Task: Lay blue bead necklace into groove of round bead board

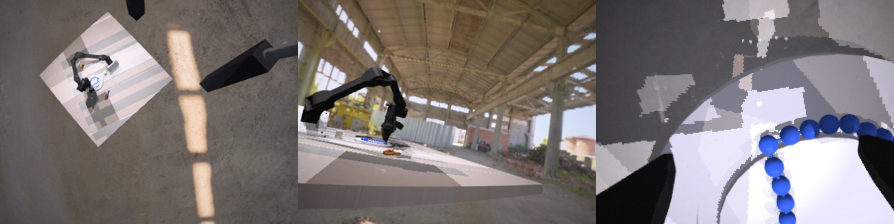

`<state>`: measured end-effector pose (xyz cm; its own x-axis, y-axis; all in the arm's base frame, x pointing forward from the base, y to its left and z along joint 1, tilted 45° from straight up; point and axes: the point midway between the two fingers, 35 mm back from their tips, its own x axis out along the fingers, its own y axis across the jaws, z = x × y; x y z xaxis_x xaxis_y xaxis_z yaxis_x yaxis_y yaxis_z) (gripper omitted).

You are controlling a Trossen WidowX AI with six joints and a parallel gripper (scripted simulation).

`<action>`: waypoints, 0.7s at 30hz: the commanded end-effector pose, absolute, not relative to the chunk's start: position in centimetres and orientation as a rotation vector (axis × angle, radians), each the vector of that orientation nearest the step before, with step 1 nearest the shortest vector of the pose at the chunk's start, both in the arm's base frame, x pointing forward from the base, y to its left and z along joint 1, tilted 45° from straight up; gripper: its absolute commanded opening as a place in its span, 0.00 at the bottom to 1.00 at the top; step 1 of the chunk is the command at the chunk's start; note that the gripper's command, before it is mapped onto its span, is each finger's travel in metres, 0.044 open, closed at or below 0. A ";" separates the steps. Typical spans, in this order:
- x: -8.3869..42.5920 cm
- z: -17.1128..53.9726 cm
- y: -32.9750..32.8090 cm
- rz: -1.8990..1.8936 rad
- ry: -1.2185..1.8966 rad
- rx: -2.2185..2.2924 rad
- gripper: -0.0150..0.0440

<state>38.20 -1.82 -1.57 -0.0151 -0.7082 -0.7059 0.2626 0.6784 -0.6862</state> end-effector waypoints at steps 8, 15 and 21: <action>38.2 -1.5 -1.8 -0.808 1.381 -0.402 1.00; 36.6 0.1 -0.1 -0.694 1.454 -0.529 0.78; 36.0 0.8 0.5 -0.646 1.483 -0.583 0.51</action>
<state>36.33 0.36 0.42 -0.0114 -0.7094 -0.7047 0.0692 0.7025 -0.7083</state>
